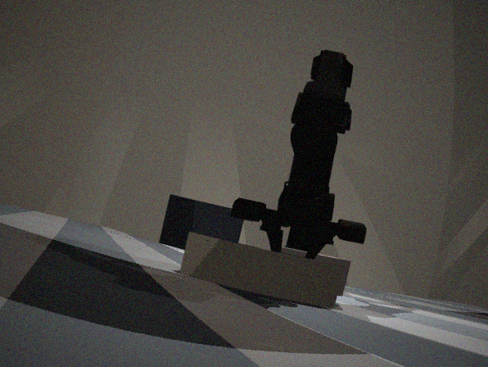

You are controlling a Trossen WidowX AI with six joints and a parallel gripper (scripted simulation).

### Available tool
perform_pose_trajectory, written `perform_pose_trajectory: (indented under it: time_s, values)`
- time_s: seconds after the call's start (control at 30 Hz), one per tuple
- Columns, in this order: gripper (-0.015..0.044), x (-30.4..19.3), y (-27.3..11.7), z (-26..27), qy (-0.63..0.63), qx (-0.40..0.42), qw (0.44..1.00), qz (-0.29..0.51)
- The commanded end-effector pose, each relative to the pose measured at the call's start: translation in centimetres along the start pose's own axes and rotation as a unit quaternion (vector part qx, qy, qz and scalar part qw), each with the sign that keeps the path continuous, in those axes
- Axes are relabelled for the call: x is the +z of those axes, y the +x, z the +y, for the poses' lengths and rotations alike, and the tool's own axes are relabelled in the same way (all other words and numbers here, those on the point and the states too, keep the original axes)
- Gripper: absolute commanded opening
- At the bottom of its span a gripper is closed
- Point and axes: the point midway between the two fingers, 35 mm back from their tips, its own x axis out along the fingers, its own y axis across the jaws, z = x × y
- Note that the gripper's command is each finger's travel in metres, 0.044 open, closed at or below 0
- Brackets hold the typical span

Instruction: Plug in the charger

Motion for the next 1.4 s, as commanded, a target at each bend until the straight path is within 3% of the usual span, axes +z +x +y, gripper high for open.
perform_pose_trajectory:
  time_s: [0.0, 1.37]
  values:
    - [0.0000, 0.7, -0.1, 0.0, -0.001, 0.000, 1.000, -0.008]
    - [0.0000, 2.0, 0.0, 0.0, -0.001, 0.000, 1.000, -0.009]
